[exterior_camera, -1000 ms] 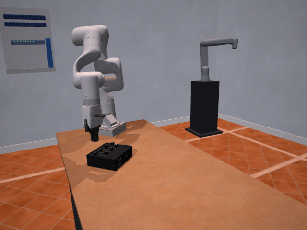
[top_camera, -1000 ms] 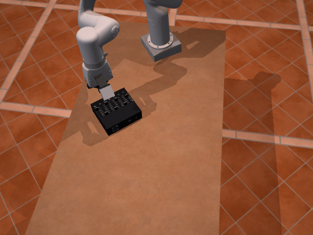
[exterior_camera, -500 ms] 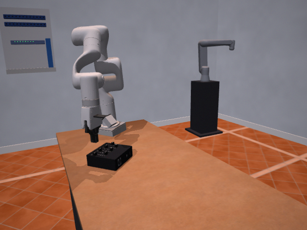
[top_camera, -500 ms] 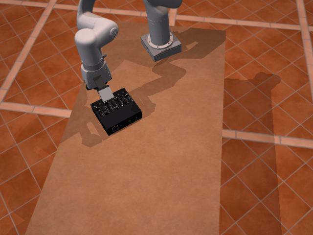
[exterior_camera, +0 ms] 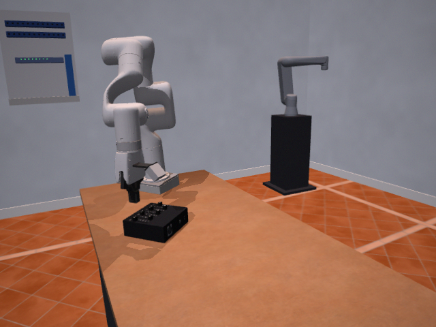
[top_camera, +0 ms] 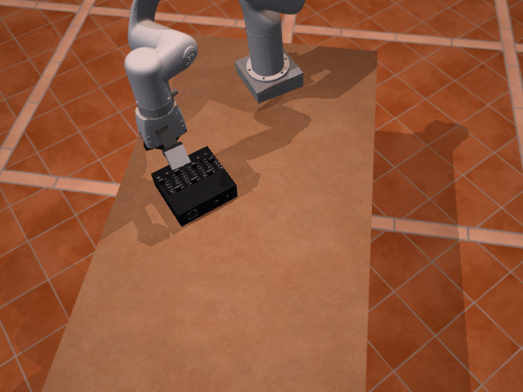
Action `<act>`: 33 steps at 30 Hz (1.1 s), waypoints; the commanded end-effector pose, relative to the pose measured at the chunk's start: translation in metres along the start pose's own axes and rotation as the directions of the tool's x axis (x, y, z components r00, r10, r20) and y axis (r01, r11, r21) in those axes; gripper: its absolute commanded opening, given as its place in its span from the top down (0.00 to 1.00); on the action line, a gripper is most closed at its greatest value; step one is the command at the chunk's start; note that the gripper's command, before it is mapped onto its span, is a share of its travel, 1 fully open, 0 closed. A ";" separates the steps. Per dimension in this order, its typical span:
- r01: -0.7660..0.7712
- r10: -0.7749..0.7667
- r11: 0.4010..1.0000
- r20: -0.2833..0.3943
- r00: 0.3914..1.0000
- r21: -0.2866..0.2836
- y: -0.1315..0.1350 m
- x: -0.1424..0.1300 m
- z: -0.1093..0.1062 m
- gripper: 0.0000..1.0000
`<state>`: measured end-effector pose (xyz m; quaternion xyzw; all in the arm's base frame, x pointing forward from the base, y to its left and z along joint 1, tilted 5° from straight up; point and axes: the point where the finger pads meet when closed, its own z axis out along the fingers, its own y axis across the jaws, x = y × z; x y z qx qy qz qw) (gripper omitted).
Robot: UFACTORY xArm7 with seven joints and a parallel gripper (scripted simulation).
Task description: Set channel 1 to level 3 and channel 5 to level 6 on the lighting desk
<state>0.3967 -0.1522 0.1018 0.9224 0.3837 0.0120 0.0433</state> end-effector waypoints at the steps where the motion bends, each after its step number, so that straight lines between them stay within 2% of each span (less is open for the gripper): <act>1: 0.000 0.000 1.000 -0.002 1.000 -0.004 0.001 0.001 -0.001 1.00; 33: 0.000 0.000 1.000 -0.001 1.000 -0.004 0.002 0.001 0.008 1.00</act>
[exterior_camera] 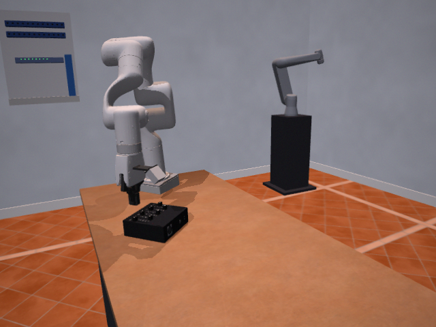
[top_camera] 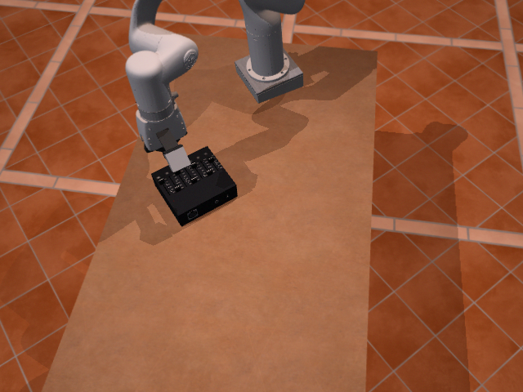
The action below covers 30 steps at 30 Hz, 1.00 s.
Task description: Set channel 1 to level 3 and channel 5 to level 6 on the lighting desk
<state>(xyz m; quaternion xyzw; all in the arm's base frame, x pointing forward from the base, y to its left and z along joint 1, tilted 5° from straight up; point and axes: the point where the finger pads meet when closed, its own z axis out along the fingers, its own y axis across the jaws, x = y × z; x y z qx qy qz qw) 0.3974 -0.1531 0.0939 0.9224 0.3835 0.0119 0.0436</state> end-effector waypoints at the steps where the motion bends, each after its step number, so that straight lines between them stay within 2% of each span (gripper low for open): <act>1: 0.000 0.000 1.000 -0.002 1.000 -0.003 0.001 0.001 0.001 1.00; 30: 0.000 0.000 1.000 -0.002 1.000 -0.003 0.002 0.001 0.014 1.00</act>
